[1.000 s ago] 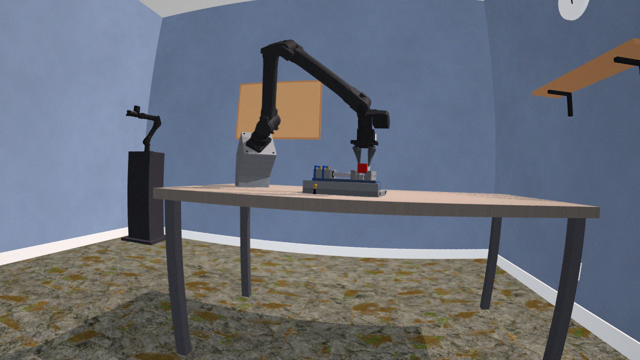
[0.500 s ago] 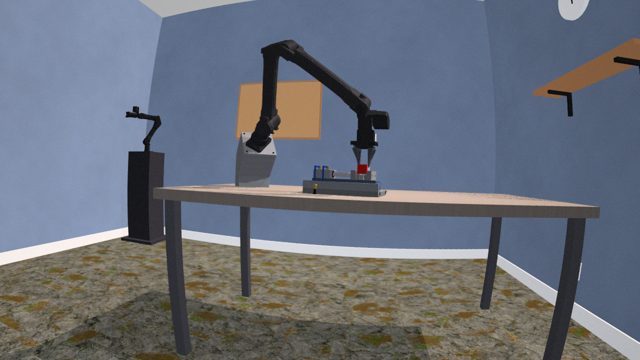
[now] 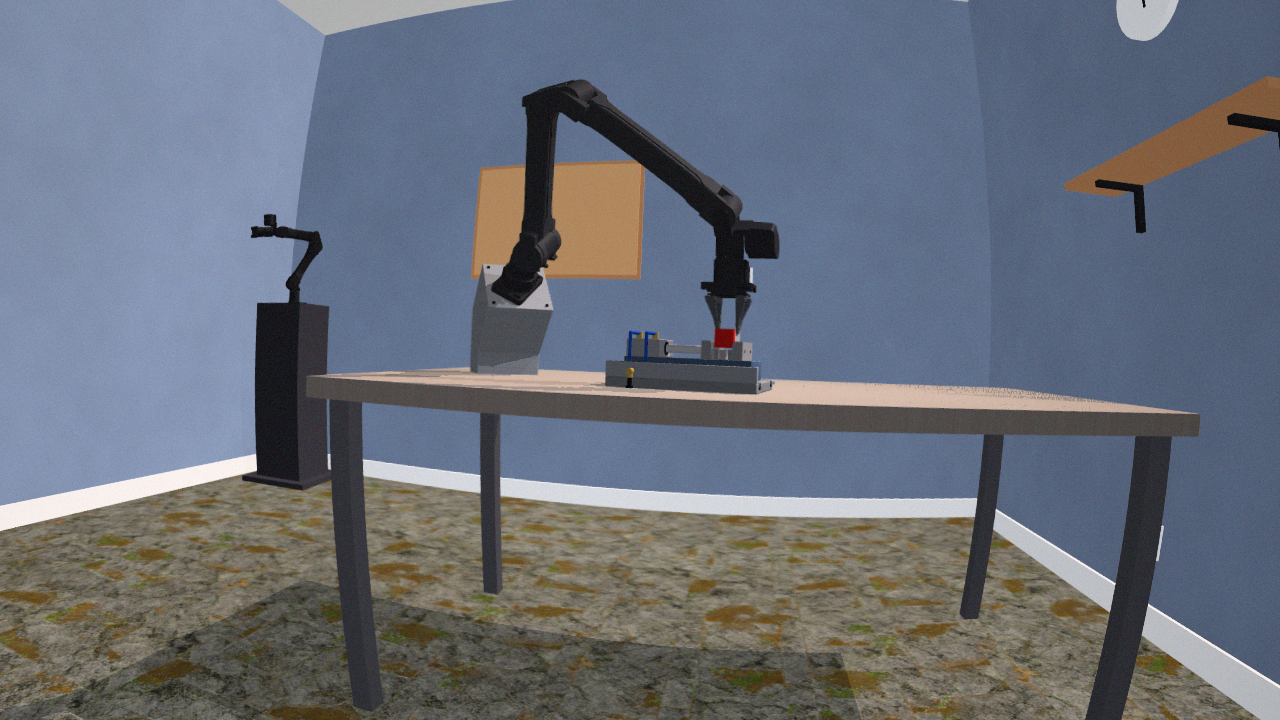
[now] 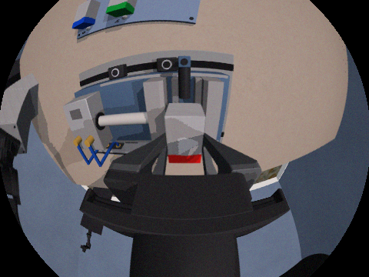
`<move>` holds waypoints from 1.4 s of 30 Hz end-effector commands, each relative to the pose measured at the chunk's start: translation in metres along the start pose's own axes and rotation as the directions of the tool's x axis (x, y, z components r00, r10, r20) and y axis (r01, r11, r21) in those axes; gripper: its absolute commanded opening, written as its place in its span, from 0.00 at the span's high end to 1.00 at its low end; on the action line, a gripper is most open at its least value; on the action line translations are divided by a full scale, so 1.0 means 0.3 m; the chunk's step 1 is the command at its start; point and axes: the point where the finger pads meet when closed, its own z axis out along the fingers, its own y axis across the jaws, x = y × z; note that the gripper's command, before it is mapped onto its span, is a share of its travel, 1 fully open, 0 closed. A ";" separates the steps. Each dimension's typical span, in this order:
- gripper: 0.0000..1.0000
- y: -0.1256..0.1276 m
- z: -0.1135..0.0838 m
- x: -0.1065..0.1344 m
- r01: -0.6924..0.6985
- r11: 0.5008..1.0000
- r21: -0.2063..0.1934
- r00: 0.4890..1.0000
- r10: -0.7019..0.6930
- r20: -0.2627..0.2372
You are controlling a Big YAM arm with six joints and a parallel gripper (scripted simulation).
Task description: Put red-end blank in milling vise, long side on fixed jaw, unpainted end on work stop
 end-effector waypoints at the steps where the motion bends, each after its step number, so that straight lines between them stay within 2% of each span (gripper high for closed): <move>1: 1.00 -0.005 -0.011 0.008 0.003 1.000 0.014 1.000 -0.003 0.003; 42: 1.00 -0.002 0.003 0.010 0.003 1.000 0.009 1.000 -0.003 0.001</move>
